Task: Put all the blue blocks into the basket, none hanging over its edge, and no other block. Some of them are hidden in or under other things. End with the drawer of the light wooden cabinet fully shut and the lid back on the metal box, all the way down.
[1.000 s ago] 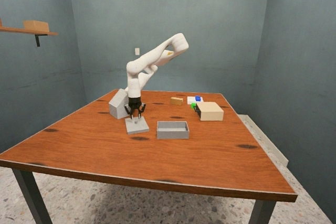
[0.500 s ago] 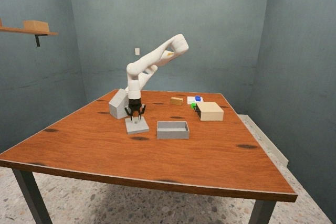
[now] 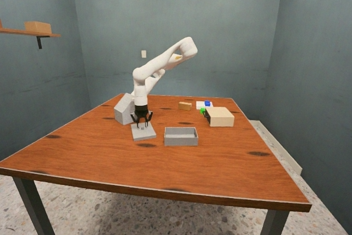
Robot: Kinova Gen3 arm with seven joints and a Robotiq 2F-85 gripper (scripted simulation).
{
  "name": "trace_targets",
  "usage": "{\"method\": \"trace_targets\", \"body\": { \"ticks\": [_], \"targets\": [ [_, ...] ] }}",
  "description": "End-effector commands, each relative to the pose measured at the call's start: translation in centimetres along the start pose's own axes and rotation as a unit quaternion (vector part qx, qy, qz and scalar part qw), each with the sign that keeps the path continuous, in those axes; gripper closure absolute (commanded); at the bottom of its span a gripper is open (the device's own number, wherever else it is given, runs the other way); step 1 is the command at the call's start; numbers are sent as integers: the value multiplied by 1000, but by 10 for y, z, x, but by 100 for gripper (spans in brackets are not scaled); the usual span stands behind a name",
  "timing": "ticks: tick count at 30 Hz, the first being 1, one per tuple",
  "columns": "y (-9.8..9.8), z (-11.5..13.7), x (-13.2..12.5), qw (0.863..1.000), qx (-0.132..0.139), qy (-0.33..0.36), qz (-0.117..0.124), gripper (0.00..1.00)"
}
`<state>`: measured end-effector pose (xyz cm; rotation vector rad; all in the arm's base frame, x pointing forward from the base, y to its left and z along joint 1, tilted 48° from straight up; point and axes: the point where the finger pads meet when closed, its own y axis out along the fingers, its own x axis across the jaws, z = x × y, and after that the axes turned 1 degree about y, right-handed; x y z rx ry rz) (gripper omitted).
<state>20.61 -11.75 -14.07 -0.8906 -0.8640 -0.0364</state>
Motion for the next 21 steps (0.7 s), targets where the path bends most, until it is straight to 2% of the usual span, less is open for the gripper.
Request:
{"method": "trace_targets", "body": {
  "ticks": [1, 21],
  "targets": [
    [3, 1, -1, 1000, 0, -1, 2, 52],
    [5, 1, -1, 1000, 0, -1, 2, 52]
  ]
}}
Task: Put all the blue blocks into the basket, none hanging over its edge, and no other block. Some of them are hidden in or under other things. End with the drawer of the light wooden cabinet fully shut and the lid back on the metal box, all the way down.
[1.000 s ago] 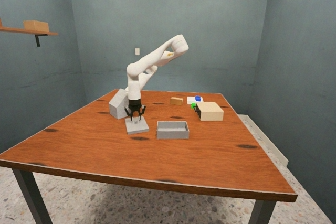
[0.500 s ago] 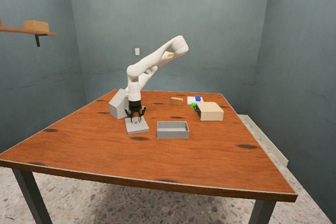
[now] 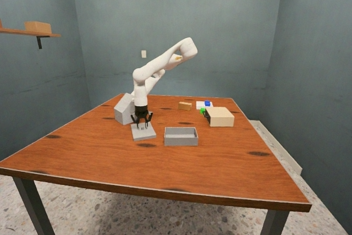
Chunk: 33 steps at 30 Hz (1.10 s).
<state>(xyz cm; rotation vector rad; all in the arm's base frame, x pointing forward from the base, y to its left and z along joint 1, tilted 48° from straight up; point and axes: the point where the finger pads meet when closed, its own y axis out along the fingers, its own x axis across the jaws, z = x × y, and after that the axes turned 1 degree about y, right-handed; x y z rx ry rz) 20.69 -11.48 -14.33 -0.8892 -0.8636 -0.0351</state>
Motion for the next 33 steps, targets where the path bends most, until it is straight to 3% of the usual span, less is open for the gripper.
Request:
{"method": "trace_targets", "body": {
  "ticks": [1, 29, 30, 33],
  "targets": [
    [1, 0, -1, 1000, -1, -1, 2, 52],
    [1, 0, -1, 1000, -1, -1, 2, 52],
    [1, 0, -1, 1000, -1, -1, 2, 90],
    [1, 0, -1, 1000, -1, -1, 2, 90]
  ]
}}
